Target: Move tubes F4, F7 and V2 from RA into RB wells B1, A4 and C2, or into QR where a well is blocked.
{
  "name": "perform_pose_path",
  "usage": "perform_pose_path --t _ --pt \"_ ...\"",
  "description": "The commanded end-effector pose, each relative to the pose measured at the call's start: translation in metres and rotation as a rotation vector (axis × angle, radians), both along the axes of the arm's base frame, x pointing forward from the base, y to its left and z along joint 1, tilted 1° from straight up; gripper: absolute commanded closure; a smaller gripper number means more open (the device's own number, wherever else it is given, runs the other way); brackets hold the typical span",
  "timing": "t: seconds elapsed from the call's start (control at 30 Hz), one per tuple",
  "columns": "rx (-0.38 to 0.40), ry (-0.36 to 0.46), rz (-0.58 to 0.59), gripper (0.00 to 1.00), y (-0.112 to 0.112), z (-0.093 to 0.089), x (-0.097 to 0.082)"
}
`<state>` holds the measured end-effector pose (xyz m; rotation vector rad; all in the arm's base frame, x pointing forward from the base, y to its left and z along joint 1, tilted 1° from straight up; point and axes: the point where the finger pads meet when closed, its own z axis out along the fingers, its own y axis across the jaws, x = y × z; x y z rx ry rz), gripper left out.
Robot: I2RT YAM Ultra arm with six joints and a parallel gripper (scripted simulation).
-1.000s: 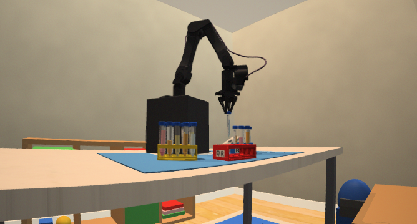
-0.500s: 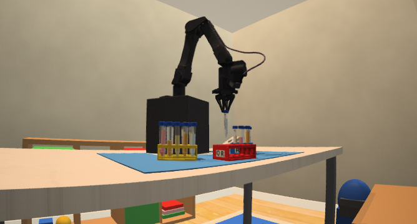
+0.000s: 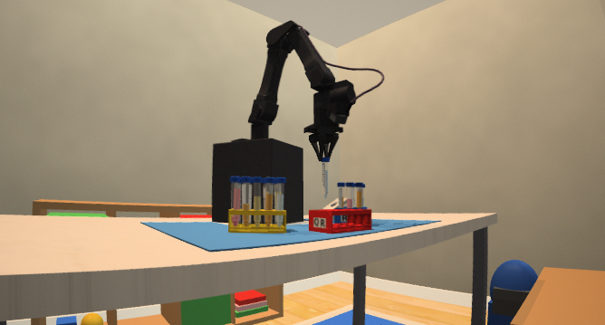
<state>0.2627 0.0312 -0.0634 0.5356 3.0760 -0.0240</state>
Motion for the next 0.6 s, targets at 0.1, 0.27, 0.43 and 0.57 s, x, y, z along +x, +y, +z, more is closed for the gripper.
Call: perform_pose_path --t 0.1,0.27,0.43,0.57 --pt "-0.002 0.011 0.03 1.0 -0.014 0.001 0.009" --pt "-0.002 0.011 0.03 1.0 -0.03 0.001 0.015" --pt "-0.001 0.01 0.03 1.0 -0.045 0.002 0.022" --pt "0.0 0.01 0.03 1.0 -0.057 0.002 0.028"
